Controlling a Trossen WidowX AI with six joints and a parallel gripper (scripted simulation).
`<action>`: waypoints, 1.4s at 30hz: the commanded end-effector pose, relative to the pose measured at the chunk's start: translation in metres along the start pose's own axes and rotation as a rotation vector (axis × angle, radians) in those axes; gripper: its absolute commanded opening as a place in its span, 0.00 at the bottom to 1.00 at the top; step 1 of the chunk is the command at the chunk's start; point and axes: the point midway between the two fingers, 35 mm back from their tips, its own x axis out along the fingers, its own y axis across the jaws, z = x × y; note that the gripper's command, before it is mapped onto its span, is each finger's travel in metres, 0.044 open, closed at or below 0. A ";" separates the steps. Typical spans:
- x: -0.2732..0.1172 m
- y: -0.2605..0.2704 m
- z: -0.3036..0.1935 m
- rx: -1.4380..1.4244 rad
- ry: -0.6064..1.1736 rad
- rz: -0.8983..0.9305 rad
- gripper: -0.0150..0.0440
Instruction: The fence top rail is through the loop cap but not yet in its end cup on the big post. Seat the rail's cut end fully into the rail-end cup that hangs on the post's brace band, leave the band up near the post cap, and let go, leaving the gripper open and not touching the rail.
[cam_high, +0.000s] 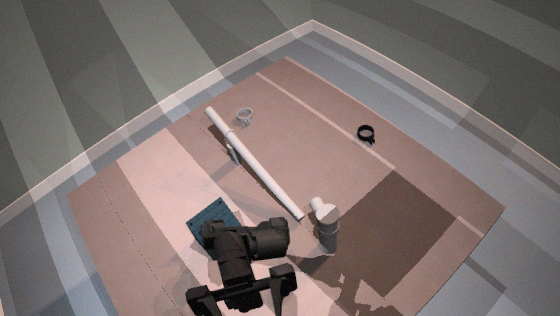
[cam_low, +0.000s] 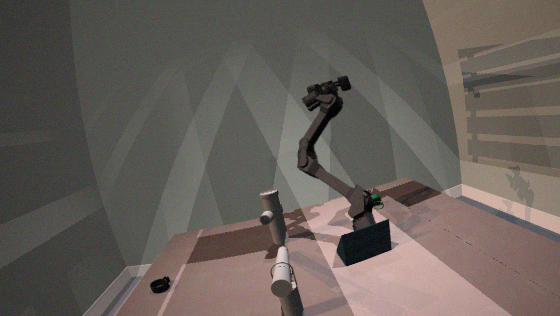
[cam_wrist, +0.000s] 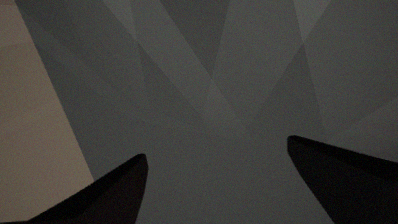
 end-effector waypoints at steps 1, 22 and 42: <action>0.000 0.002 -0.001 0.007 0.005 0.006 0.98; -0.145 0.173 -0.135 0.521 0.877 0.483 1.00; -0.409 0.161 -0.191 0.540 1.972 0.384 1.00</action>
